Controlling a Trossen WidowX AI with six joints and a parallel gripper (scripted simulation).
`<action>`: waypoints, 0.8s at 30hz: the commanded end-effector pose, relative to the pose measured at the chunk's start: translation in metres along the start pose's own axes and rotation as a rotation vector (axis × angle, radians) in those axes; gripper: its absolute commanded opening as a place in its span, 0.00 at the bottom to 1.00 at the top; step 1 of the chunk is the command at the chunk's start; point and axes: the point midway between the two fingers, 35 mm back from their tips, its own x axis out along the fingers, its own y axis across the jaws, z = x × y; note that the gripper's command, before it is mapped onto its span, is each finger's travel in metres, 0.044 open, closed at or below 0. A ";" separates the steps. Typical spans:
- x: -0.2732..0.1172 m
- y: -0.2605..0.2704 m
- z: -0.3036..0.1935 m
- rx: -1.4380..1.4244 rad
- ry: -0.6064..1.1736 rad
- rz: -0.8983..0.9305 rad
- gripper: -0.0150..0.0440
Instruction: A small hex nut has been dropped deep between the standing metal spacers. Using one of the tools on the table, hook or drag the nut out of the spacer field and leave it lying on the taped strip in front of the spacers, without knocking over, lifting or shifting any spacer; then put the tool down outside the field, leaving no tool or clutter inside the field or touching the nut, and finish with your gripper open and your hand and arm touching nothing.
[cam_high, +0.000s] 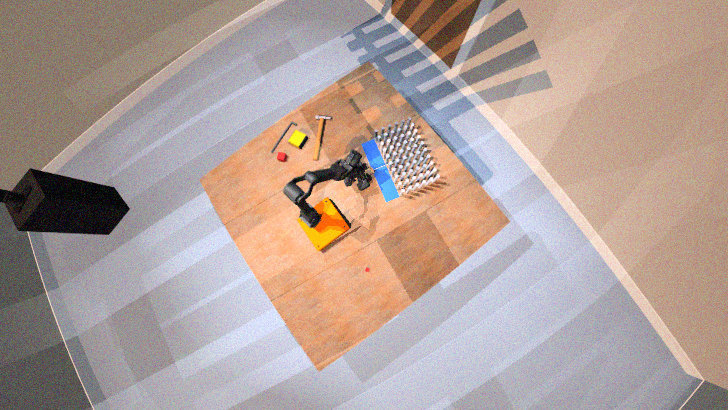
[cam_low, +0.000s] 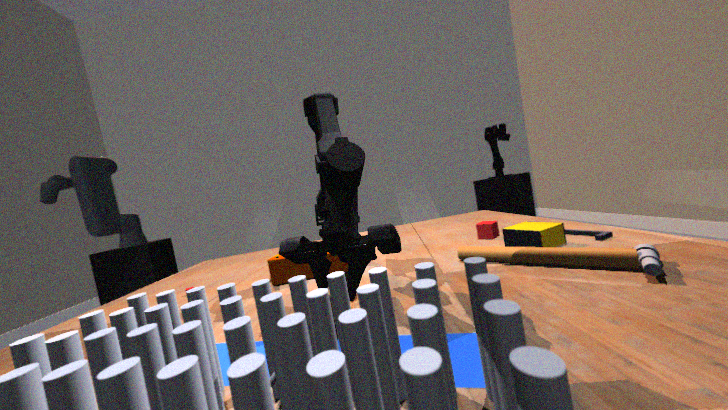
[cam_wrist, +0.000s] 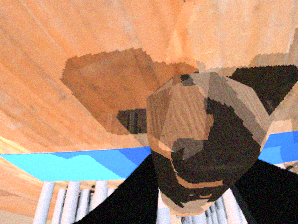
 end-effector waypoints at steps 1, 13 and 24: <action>0.001 -0.001 -0.005 -0.001 0.004 -0.005 0.25; 0.006 -0.001 -0.011 -0.001 0.005 -0.005 0.25; 0.010 -0.001 -0.018 -0.001 0.005 -0.005 0.25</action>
